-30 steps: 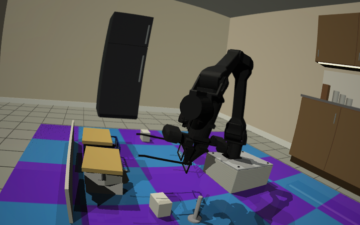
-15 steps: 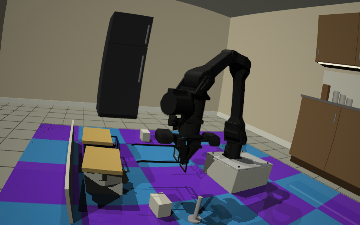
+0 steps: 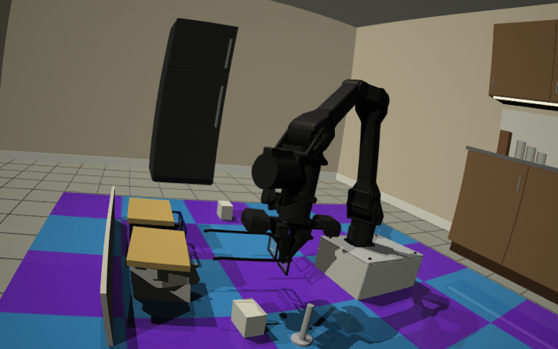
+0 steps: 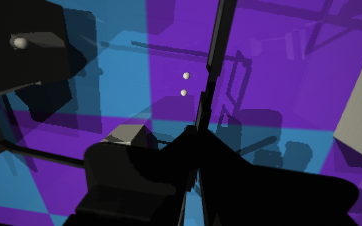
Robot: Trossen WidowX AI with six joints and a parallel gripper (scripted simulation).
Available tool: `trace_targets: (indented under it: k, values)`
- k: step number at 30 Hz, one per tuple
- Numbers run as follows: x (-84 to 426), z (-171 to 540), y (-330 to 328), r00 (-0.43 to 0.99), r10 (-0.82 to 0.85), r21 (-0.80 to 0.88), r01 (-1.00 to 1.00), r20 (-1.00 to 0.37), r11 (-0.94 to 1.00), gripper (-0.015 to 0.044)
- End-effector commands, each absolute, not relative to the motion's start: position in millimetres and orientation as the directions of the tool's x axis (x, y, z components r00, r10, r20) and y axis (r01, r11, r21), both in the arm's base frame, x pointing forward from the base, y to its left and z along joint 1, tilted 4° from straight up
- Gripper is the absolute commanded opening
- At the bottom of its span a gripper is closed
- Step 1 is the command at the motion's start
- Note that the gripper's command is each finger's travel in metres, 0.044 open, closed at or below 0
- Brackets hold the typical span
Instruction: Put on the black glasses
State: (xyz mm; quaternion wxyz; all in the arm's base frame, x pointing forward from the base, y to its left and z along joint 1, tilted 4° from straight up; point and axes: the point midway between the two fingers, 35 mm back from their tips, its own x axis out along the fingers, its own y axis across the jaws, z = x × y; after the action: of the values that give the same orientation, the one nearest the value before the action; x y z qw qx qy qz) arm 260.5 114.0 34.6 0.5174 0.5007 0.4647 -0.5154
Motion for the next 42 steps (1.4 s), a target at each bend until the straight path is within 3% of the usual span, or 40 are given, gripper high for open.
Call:
trace_targets:
  k: [1,42]
  values:
    - [259.8,29.3,113.1,0.034,-0.077,0.037,0.999,-0.996,-0.038,0.0]
    - [276.1,0.8,107.9,0.036,-0.065,0.038,0.999,-0.997,-0.039,0.0]
